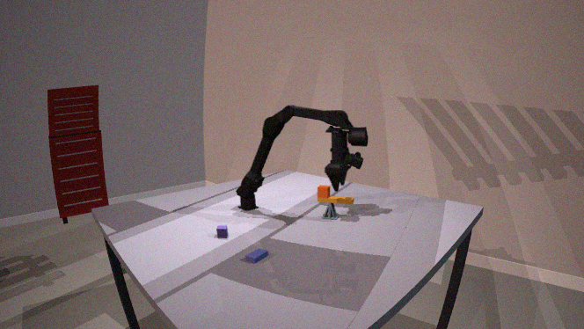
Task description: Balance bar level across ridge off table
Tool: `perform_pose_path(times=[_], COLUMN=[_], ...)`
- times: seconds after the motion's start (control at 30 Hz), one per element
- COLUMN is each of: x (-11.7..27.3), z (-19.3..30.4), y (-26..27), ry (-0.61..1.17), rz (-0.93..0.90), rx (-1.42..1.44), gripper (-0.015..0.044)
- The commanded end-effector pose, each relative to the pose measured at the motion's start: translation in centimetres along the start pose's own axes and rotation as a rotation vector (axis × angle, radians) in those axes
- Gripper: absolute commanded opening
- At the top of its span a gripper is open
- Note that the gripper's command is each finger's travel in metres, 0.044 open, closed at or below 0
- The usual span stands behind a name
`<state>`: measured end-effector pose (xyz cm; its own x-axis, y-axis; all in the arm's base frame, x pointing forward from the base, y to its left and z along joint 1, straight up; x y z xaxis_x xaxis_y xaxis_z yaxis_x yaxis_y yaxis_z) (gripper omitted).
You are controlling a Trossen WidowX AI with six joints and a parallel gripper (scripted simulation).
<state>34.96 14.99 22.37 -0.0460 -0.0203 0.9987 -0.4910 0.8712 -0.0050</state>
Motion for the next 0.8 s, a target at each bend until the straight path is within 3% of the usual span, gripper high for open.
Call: perform_pose_path(times=[0.0,0.77], x=[4.50,5.28], z=[0.44,0.61], y=[0.05,0.07], ry=[-0.047,-0.052], rz=[0.005,0.005], rx=[0.000,0.000], gripper=[0.0440,0.0440])
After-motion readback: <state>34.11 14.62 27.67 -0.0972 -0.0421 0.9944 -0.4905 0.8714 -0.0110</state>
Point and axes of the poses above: the point midway between the two fingers, 35 mm back from their tips, its own x axis back along the fingers, its own y axis across the jaws, z = x × y, the point moved 6 cm from there along x, back along the fingers, and after that the axes turned 5 degrees about x, right-handed, at the moved point
